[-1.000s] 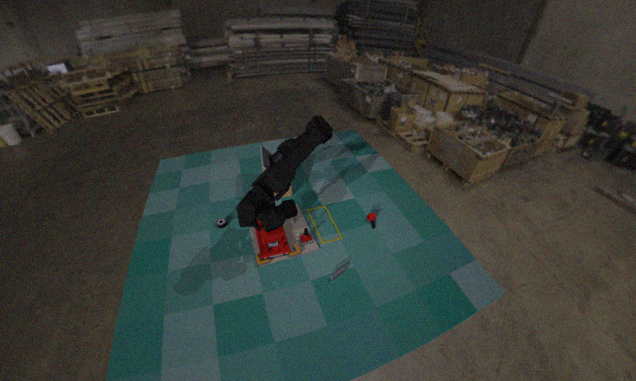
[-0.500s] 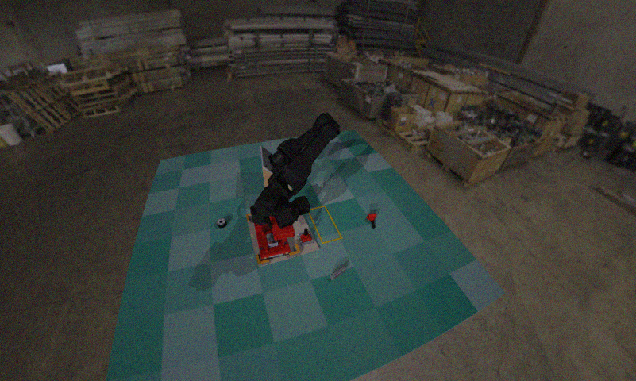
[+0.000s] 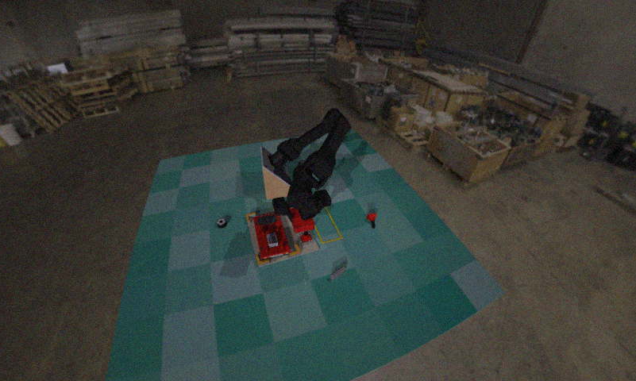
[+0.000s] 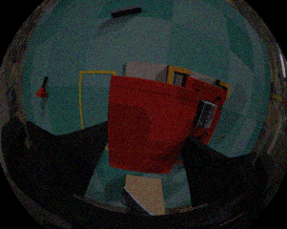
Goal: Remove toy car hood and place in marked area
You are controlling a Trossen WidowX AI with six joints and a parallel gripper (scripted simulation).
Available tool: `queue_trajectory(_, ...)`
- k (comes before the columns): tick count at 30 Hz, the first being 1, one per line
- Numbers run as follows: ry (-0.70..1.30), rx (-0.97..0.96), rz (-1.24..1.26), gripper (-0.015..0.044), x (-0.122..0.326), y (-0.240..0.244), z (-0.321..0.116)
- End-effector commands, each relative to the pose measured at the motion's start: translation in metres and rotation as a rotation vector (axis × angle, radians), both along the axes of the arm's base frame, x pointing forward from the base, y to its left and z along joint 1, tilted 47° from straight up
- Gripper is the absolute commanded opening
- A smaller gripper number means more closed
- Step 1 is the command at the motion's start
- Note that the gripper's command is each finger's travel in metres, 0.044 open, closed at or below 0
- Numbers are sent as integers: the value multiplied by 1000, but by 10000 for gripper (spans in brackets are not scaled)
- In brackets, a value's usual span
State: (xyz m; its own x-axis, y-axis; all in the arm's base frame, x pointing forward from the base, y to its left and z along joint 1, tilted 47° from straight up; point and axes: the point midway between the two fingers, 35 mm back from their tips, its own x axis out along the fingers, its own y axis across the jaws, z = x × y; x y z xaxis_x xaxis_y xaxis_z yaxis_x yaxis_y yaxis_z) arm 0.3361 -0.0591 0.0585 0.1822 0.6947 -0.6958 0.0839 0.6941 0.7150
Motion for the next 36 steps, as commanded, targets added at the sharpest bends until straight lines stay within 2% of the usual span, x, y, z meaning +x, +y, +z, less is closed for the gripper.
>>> queue_trajectory(1,-13,0,-7,0,-2,11,17)
queue_trajectory(21,-21,14,-2,0,-33,76,75)
queue_trajectory(36,-21,13,-1,0,-32,83,71)
